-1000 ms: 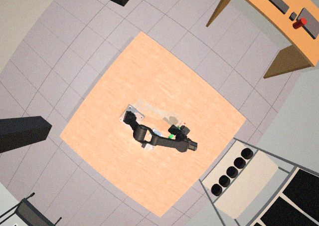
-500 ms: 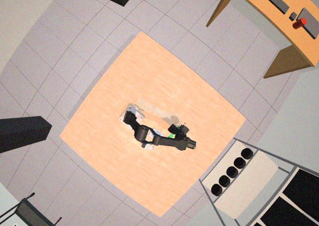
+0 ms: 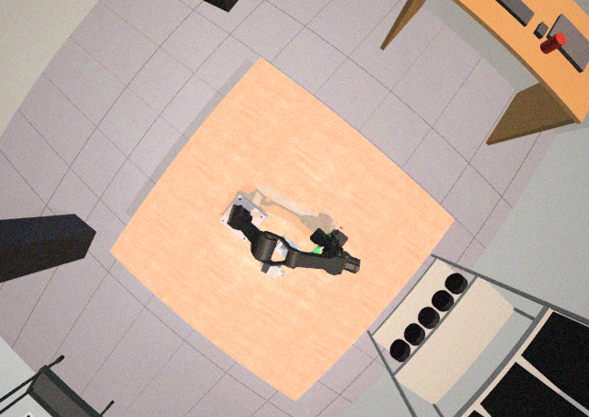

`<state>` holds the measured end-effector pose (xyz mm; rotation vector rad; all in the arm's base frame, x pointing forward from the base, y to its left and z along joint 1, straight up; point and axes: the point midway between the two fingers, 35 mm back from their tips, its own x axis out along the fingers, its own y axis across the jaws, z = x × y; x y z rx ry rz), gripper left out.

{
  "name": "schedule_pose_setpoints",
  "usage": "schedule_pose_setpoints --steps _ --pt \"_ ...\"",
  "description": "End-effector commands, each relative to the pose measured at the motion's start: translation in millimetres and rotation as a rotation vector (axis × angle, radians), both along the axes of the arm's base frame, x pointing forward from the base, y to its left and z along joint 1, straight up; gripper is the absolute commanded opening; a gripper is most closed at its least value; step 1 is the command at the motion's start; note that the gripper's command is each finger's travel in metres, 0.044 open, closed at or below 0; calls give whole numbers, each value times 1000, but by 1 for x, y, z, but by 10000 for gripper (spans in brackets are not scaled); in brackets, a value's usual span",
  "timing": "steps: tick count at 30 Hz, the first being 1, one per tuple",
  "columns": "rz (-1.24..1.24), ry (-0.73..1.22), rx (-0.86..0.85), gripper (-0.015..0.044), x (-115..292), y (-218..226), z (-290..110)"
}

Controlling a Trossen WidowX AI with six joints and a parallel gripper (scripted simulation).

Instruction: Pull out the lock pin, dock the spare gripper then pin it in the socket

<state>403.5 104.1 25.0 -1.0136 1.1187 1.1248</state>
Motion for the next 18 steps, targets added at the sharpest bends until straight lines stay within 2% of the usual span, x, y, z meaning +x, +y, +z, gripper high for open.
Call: schedule_pose_setpoints --steps 1,18 --pt "3 12 -8 180 -2 -2 -12" --pt "3 12 -8 180 -1 -2 -25"
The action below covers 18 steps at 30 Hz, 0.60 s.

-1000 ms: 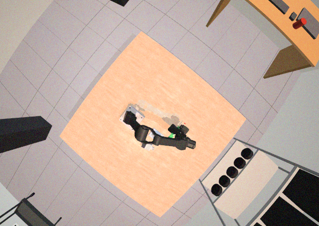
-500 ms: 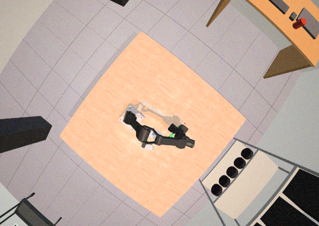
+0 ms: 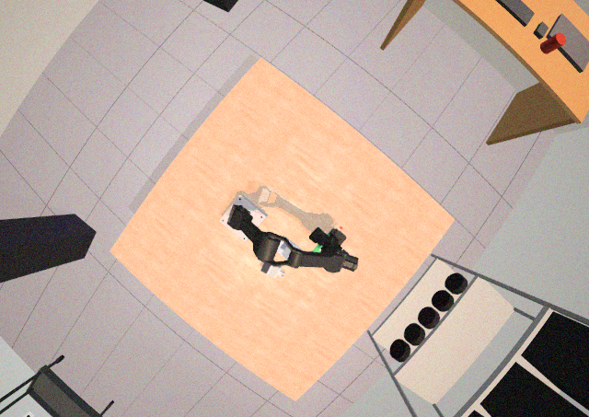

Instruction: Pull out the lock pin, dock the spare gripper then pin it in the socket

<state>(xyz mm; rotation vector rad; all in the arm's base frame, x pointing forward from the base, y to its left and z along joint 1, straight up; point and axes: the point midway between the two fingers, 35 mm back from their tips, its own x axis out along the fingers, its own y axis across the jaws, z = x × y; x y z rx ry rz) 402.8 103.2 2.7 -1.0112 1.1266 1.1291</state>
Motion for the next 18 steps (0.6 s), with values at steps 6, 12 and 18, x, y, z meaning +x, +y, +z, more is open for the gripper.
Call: schedule_pose_setpoints --steps 6,12,18 --pt "3 4 -6 154 0 -1 -3" --pt "3 4 -6 16 0 -1 -3" --pt "3 4 -6 0 0 -1 -3"
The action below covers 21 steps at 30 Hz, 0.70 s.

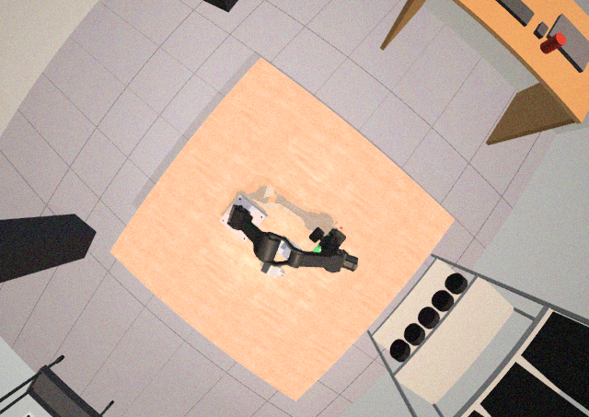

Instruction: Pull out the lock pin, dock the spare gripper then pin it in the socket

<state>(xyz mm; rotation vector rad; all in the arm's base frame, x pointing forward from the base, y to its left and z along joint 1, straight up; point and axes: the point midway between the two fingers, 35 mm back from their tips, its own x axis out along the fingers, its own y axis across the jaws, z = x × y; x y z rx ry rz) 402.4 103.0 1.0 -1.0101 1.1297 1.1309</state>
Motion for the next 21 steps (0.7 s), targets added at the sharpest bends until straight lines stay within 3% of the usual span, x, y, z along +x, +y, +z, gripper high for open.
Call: schedule_pose_setpoints --steps 1,21 --pt "3 0 -6 0 0 -1 -1" --pt "0 24 -5 0 -5 -1 27"
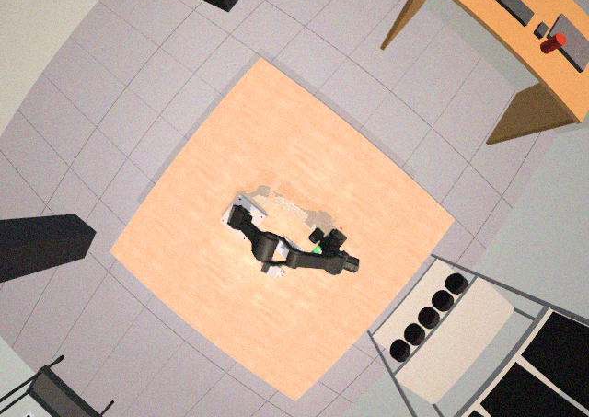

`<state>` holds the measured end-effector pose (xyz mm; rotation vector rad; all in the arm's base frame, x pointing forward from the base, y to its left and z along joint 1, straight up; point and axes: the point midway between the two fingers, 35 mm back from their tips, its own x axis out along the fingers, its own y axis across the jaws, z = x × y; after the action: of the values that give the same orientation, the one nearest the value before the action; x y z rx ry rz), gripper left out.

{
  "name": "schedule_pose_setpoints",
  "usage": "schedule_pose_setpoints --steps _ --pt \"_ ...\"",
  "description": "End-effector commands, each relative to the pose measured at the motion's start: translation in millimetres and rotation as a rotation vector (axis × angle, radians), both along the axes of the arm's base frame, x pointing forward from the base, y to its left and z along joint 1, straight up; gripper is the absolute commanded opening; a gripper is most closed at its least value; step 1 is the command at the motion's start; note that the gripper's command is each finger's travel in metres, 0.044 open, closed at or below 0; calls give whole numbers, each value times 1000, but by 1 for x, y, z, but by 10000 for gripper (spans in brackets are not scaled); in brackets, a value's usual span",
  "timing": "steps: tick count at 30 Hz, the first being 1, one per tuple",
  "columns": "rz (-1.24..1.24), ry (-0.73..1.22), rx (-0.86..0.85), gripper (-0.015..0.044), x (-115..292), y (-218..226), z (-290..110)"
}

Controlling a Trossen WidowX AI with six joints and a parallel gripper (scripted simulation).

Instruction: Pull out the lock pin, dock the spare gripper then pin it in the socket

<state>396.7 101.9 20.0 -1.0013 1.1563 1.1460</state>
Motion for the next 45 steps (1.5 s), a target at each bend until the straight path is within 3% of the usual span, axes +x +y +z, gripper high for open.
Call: schedule_pose_setpoints --steps 1,12,32,45 --pt "0 -3 1 0 0 0 9" --pt "0 6 -1 0 -1 -2 6" --pt "3 5 -6 0 -5 -59 23" --pt "3 1 -8 0 -4 -59 6"
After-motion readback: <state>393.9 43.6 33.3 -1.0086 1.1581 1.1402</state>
